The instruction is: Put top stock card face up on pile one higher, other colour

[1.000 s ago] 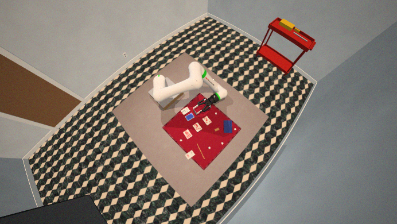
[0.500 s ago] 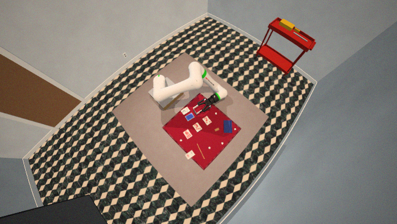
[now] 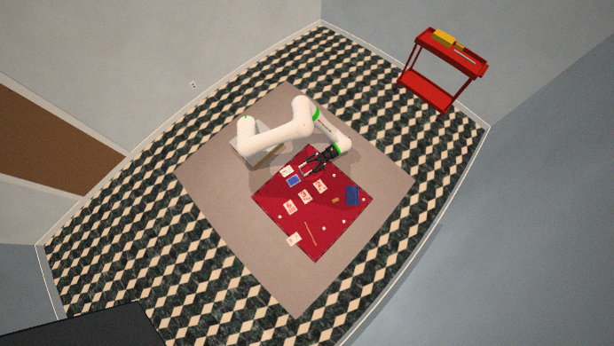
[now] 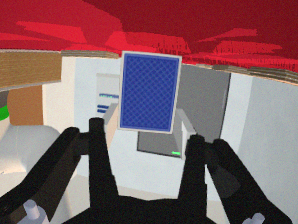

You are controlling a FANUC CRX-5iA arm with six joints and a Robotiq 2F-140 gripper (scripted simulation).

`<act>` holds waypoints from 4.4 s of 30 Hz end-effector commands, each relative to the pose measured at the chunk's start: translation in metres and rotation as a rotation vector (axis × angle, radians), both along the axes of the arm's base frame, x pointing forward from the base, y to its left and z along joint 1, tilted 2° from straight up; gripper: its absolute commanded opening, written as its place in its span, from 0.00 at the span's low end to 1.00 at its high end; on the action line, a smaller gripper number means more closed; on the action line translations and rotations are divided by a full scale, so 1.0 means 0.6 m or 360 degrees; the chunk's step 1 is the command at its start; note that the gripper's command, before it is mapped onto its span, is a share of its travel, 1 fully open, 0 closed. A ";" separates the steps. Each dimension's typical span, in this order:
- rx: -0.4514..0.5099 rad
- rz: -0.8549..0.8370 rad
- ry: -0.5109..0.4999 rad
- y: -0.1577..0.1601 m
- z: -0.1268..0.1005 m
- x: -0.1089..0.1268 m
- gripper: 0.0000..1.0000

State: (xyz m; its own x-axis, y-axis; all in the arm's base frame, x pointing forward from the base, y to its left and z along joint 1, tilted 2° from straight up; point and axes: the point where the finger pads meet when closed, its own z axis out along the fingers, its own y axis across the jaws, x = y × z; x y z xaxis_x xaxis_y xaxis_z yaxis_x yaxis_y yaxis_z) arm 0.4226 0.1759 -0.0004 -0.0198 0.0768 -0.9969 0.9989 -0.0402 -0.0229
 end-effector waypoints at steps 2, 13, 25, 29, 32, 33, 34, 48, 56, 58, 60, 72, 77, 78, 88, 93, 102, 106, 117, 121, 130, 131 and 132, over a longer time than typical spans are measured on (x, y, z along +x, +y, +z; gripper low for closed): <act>-0.0005 0.0000 0.0003 -0.001 -0.002 -0.001 0.43; -0.0005 0.0000 0.0003 -0.001 -0.003 -0.001 0.43; -0.0005 0.0000 0.0003 -0.001 -0.003 -0.001 0.43; -0.0005 0.0000 0.0003 -0.001 -0.003 -0.001 0.43; -0.0005 0.0000 0.0003 -0.001 -0.003 -0.001 0.43; -0.0005 0.0000 0.0003 -0.001 -0.003 -0.001 0.43; -0.0005 0.0000 0.0003 -0.001 -0.003 -0.001 0.43; -0.0005 0.0000 0.0003 -0.001 -0.003 -0.001 0.43; -0.0005 0.0000 0.0003 0.000 -0.003 -0.001 0.43; -0.0005 0.0000 0.0003 0.000 -0.003 -0.001 0.43; -0.0005 0.0000 0.0003 0.001 -0.003 -0.001 0.43; -0.0005 0.0000 0.0003 0.006 -0.003 0.000 0.43; -0.0005 0.0000 0.0003 0.011 -0.003 0.000 0.43; -0.0005 0.0000 0.0003 0.012 -0.003 0.000 0.43; -0.0005 0.0000 0.0003 0.020 -0.004 0.000 0.43; -0.0005 0.0000 0.0003 0.026 -0.004 0.000 0.43; -0.0005 0.0000 0.0003 0.034 -0.006 0.001 0.43; -0.0005 0.0000 0.0003 0.039 -0.007 0.001 0.43; -0.0005 0.0000 0.0003 0.048 -0.010 0.001 0.43; -0.0005 0.0000 0.0003 0.050 -0.011 0.001 0.43; -0.0005 0.0000 0.0003 0.054 -0.012 0.001 0.43; -0.0005 0.0000 0.0003 0.054 -0.012 0.001 0.43; -0.0005 0.0000 0.0003 0.054 -0.013 0.001 0.43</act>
